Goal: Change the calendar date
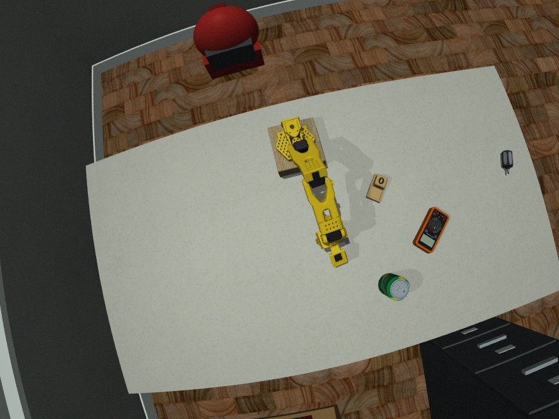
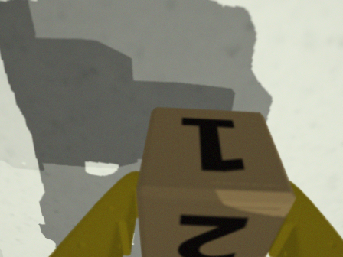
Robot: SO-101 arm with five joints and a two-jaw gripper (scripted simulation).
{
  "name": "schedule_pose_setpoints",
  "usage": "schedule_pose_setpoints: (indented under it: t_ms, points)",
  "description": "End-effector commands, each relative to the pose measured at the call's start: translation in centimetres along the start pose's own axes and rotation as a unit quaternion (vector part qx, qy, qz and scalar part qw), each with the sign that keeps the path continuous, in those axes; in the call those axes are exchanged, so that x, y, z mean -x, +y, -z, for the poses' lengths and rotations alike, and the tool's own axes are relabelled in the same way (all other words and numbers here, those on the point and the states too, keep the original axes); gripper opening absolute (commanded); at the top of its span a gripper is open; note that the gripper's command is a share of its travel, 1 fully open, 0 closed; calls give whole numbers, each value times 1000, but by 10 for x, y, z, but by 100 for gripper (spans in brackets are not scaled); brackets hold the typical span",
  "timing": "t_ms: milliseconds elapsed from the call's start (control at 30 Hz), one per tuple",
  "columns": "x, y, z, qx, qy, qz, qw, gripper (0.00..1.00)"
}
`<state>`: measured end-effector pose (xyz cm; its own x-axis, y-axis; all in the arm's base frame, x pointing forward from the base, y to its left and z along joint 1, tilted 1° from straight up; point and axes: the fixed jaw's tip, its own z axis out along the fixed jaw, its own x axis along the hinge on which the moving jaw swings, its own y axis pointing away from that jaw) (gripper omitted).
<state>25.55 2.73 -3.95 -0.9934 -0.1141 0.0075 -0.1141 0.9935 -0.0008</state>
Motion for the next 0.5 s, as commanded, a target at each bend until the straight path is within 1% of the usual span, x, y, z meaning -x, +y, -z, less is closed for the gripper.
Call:
schedule_pose_setpoints:
  t_ms: [0,233,467]
  points:
    - [-3,3,-5,1,7,9,1000,0]
    - [-3,3,-10,1,7,9,1000,0]
    - [-3,3,-10,1,7,9,1000,0]
